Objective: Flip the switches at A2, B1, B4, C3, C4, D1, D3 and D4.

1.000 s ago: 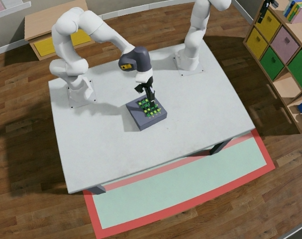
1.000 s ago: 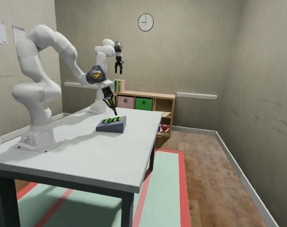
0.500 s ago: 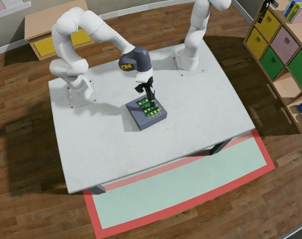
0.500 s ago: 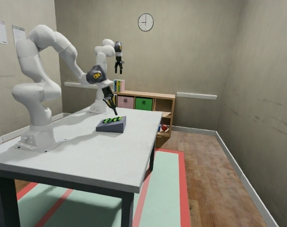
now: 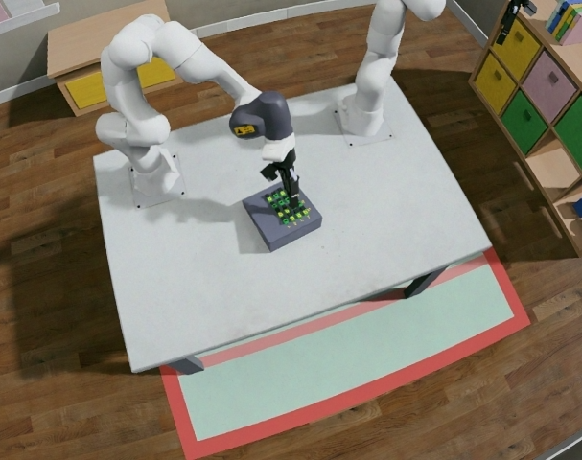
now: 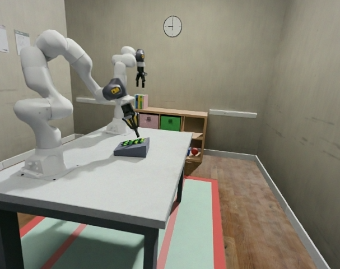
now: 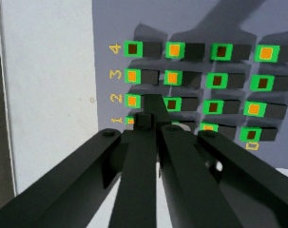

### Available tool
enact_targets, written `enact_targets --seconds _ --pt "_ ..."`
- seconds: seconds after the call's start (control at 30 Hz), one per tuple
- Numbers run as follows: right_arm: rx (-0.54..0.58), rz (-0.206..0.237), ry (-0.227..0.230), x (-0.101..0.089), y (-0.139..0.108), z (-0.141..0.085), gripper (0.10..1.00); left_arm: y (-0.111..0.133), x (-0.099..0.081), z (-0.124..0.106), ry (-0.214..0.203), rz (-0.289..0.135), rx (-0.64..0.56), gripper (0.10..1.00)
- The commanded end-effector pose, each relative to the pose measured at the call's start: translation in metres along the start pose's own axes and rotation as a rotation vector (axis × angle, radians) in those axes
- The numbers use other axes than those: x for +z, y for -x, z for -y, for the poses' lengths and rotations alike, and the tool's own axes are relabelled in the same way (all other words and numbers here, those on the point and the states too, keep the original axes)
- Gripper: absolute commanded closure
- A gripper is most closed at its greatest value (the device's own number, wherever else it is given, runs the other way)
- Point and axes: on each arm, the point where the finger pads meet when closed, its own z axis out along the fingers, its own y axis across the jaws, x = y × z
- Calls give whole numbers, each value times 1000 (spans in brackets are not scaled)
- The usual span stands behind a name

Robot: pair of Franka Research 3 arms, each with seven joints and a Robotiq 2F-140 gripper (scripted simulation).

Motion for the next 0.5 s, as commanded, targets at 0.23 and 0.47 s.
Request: enact_targets --seconds 0.23,0.47 --pt "8 5 -4 15 2 1 999 2 0 1 -1 4 7 98" --pt "8 5 -4 16 2 1 999 2 0 1 -1 4 7 98"
